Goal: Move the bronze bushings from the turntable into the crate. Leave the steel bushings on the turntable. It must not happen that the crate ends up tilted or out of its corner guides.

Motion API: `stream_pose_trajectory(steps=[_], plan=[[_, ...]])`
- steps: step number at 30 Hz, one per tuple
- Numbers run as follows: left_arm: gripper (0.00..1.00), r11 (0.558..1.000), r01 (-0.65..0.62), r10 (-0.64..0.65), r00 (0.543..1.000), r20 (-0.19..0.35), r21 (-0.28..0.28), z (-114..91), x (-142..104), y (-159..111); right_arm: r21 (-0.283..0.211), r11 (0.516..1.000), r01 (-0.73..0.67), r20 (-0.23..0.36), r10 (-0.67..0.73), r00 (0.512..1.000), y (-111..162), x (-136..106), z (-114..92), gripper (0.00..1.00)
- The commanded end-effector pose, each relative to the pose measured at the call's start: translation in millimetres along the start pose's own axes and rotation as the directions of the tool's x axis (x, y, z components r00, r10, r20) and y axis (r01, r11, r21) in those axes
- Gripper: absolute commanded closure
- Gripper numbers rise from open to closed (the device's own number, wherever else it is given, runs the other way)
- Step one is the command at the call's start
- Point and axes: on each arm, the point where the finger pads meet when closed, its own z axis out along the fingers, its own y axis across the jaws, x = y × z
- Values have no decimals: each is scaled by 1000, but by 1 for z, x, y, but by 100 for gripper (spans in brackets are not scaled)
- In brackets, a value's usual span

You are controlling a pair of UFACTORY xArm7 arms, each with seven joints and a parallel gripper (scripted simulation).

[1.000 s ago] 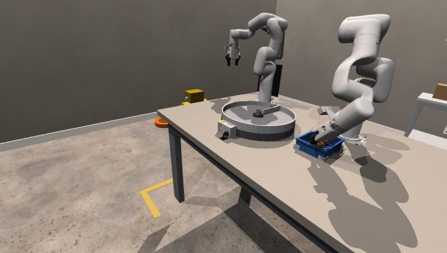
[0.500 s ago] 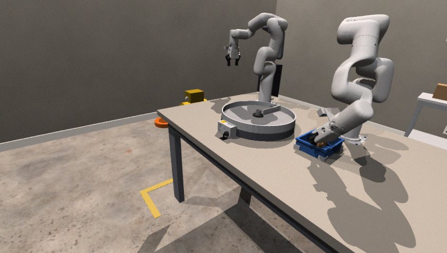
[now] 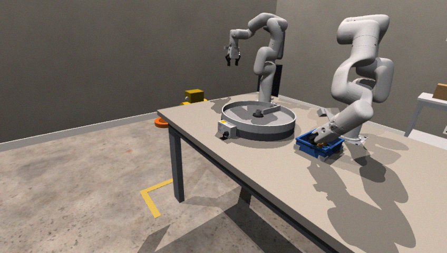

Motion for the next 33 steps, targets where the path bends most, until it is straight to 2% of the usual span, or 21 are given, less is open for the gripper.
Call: stream_pose_trajectory(steps=[1,33], plan=[[100,1000,-2,2,1000,1,2,0,0,-1,0,1000,0,-5,0,1000,0,1,-2,0],[100,1000,-2,2,1000,1,2,3,-4,-1,0,1000,0,-5,0,1000,0,1,-2,0]])
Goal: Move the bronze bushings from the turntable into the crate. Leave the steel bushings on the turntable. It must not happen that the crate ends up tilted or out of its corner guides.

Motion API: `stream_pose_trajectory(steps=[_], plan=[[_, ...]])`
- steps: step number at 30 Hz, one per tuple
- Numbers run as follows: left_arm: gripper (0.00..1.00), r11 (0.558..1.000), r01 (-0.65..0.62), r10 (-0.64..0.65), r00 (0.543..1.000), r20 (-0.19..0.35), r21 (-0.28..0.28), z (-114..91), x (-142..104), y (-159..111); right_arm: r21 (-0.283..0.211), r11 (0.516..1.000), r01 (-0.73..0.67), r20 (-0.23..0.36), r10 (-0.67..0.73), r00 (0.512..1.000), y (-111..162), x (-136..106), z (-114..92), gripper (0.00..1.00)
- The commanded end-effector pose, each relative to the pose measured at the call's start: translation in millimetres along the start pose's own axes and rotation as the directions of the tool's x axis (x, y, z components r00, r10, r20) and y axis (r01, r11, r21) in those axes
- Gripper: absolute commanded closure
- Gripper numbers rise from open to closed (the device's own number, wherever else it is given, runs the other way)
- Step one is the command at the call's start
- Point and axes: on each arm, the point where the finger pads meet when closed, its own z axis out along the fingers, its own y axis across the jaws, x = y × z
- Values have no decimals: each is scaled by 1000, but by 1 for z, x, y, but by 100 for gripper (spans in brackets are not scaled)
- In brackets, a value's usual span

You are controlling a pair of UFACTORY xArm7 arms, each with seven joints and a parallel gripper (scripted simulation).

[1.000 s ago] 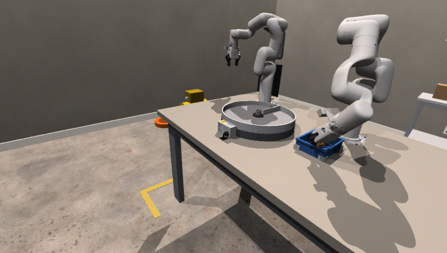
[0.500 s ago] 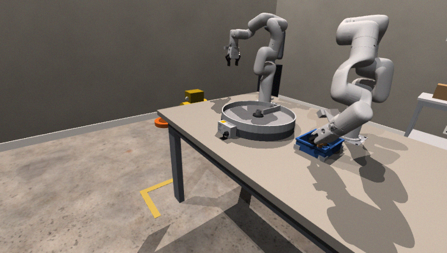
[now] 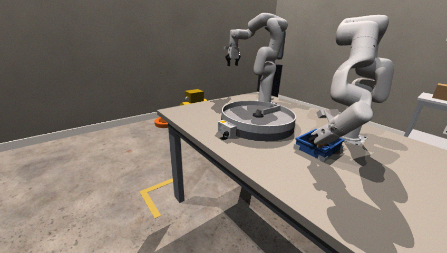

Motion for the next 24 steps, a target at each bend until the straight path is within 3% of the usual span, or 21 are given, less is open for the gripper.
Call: stream_pose_trajectory(steps=[1,2,3,24], plan=[[100,1000,-2,2,1000,1,2,-1,0,-1,0,1000,0,-5,0,1000,0,1,-2,0],[100,1000,-2,2,1000,1,2,-1,0,-1,0,1000,0,-5,0,1000,0,1,-2,0],[87,1000,-2,2,1000,1,2,-1,0,-1,0,1000,0,-5,0,1000,0,1,-2,0],[87,1000,-2,2,1000,1,2,-1,0,-1,0,1000,0,-5,0,1000,0,1,-2,0]])
